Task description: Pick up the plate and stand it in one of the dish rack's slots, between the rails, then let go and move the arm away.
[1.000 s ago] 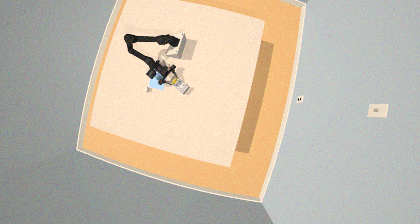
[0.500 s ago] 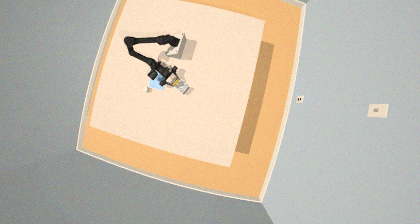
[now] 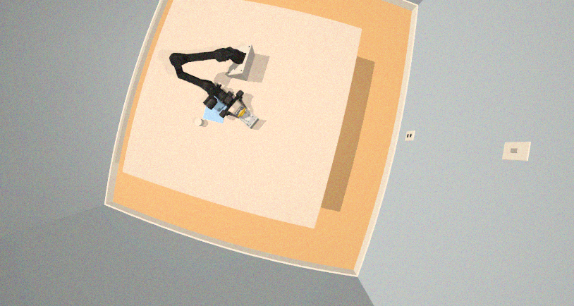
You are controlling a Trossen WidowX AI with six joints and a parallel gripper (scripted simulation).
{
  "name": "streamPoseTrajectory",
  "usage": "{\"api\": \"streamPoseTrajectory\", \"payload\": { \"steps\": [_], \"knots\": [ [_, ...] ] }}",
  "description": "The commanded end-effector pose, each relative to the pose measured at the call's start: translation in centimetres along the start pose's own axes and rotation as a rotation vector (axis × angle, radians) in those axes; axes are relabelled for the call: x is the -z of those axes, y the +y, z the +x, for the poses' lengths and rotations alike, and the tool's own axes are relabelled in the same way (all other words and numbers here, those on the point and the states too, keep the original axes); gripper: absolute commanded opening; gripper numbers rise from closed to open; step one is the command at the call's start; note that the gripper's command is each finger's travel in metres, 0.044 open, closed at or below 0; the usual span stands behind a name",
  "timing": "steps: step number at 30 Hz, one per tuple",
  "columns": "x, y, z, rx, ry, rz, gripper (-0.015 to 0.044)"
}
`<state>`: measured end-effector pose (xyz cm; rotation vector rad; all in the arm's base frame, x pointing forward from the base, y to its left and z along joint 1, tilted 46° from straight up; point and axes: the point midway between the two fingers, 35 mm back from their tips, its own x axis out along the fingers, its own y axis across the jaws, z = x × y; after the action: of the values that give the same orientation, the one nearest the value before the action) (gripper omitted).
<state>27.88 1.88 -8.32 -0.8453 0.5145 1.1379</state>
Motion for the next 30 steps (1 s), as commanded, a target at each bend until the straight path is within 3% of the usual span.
{"api": "streamPoseTrajectory", "payload": {
  "steps": [1,5,20,30],
  "knots": [
    [-0.04,0.11,0.00,-0.002,0.000,0.003,0.0000],
    [-0.04,0.11,0.00,-0.002,0.000,0.003,0.0000],
    [-0.01,-0.01,0.00,0.000,0.000,0.000,0.0394],
    [-0.74,-0.20,-0.07,-0.002,0.002,-0.001,0.0400]
  ]
}}
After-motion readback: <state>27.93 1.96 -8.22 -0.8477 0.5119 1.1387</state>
